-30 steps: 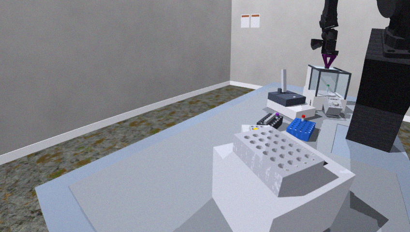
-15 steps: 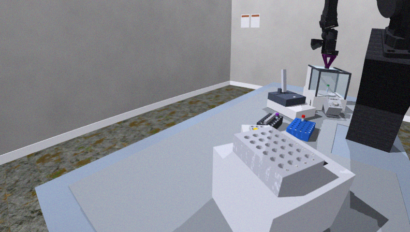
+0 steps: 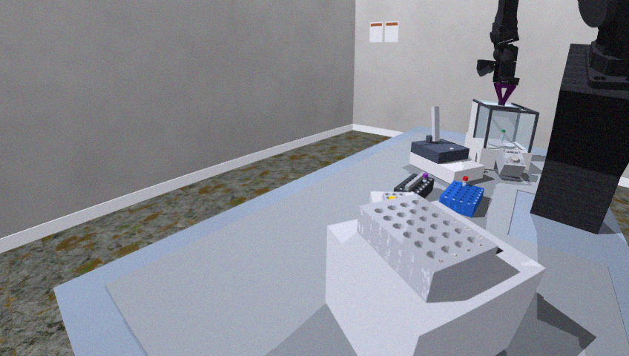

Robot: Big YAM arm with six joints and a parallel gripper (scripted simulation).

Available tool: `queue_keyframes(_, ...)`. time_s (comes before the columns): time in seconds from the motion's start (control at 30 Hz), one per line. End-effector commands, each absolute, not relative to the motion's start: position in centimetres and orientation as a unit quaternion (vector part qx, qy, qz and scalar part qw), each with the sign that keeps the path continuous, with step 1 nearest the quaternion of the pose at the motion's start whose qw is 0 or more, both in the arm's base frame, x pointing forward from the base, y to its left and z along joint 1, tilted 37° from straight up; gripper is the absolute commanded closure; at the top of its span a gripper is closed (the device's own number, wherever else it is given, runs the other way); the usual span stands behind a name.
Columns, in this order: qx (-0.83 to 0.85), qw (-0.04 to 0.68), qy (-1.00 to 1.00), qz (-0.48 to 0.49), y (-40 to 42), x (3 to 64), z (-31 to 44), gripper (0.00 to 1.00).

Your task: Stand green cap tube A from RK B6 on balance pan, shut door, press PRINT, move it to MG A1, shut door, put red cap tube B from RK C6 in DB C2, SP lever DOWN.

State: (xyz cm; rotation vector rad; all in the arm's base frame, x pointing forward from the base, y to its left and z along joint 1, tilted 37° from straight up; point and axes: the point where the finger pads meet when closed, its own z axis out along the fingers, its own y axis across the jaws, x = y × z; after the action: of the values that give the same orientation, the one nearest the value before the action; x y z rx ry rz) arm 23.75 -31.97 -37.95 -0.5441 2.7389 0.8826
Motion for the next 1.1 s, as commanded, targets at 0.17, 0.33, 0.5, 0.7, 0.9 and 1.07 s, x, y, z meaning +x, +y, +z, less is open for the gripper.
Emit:
queue_keyframes(0.17,-0.188,0.107,0.934,0.285,-32.2,24.7,-36.9,0.94)
queue_keyframes(0.33,-0.189,0.108,0.934,0.284,-32.0,24.6,-36.6,0.94)
queue_keyframes(0.5,-0.189,0.108,0.934,0.283,-31.8,24.4,-36.3,0.94)
queue_keyframes(0.7,-0.189,0.107,0.934,0.285,-31.2,24.1,-36.1,0.94)
queue_keyframes(0.9,-0.188,0.107,0.934,0.285,-30.8,23.9,-36.0,0.94)
queue_keyframes(1.07,-0.189,0.108,0.934,0.283,-30.6,23.8,-35.5,0.94)
